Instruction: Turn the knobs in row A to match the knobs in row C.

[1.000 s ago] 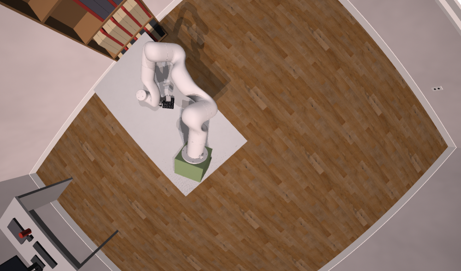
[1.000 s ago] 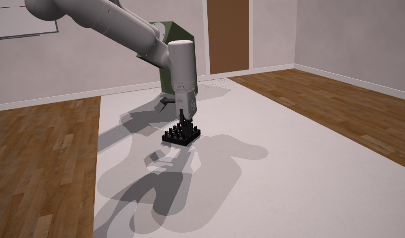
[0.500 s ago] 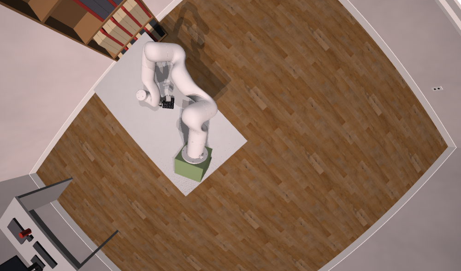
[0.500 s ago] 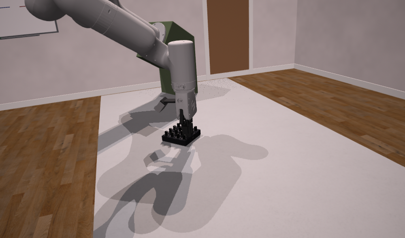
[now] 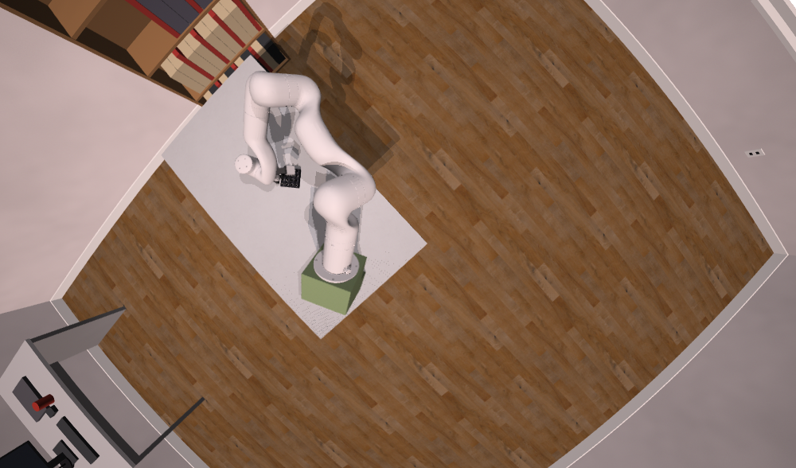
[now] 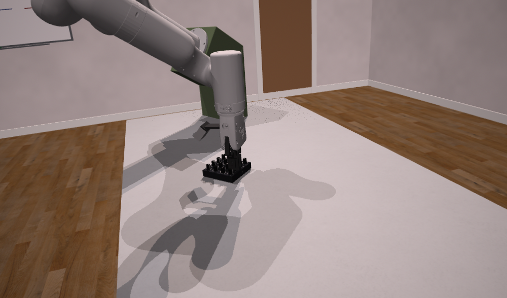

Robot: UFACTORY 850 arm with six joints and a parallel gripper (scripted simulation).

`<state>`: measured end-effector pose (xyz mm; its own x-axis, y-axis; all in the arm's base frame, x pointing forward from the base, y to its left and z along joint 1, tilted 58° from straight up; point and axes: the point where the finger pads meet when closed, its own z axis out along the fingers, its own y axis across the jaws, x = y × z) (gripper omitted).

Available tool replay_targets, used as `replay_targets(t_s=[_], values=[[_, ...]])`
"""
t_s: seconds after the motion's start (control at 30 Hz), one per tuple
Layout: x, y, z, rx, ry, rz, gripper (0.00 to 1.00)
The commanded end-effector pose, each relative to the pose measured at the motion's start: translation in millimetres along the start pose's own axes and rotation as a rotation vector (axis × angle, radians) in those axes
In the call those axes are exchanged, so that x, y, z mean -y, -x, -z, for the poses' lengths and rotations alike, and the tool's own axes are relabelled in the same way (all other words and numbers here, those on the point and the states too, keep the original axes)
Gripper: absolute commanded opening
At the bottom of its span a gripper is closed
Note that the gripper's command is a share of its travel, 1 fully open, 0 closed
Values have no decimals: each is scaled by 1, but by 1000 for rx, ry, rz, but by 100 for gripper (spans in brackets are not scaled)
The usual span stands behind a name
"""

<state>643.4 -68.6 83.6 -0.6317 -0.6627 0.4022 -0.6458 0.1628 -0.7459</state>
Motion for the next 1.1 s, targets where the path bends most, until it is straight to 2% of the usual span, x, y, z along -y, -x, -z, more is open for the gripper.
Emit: replay_targets(t_s=[0.0,0.1,0.13,1.07], values=[[0,0,0,1,-1,0,19],[0,0,0,1,-1,0,19],[0,0,0,1,-1,0,8],[0,0,0,1,-1,0,8]])
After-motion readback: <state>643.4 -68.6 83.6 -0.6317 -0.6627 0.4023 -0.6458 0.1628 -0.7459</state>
